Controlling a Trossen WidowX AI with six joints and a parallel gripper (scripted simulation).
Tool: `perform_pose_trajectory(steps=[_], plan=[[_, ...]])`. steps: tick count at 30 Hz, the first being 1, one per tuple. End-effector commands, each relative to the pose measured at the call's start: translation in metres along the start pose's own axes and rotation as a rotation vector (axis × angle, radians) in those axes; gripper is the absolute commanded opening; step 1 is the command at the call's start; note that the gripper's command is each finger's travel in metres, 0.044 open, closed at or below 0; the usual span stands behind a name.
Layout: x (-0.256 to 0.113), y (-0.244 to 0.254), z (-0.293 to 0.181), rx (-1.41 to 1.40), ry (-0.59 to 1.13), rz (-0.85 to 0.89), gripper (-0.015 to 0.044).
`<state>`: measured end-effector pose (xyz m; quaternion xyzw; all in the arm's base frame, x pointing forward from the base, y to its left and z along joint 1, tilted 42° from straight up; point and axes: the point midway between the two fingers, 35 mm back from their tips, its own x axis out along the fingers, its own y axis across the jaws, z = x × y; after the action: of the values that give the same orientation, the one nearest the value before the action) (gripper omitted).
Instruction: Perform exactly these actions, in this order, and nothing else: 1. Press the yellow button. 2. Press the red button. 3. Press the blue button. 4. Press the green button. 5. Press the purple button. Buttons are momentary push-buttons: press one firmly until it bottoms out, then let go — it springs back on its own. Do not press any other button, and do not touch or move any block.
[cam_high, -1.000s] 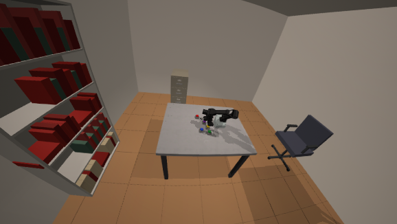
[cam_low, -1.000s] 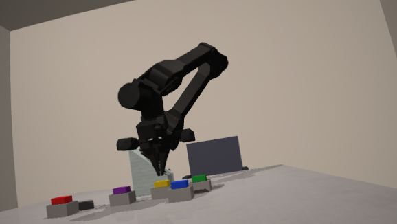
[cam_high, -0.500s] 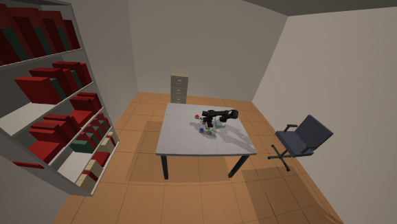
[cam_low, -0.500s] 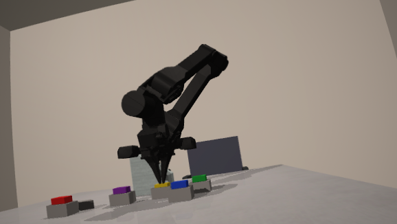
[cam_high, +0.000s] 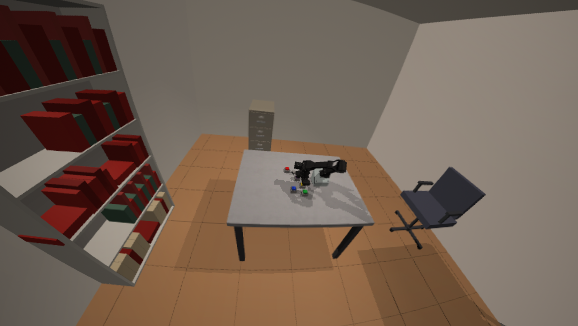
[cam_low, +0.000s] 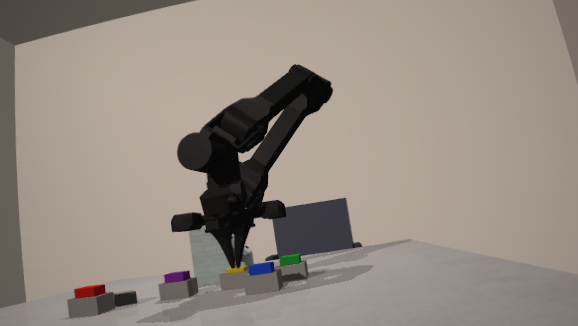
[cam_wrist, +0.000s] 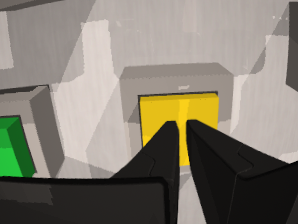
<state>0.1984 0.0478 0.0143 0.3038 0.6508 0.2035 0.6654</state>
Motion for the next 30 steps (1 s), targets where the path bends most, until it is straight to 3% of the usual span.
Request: perform_pose_trajectory(steps=[1, 5, 10, 15, 22, 30], plan=[[-0.002, 0.0, 0.0, 0.0, 0.0, 0.0, 0.002], [-0.032, 0.0, -0.001, 0.008, 0.004, 0.002, 0.002], [-0.036, 0.0, -0.001, 0.008, 0.005, 0.002, 0.002], [-0.093, -0.001, -0.001, 0.009, 0.005, 0.0, 0.002], [-0.096, -0.002, 0.0, 0.009, 0.005, 0.0, 0.002], [-0.112, -0.063, 0.061, 0.008, 0.001, -0.009, 0.002]])
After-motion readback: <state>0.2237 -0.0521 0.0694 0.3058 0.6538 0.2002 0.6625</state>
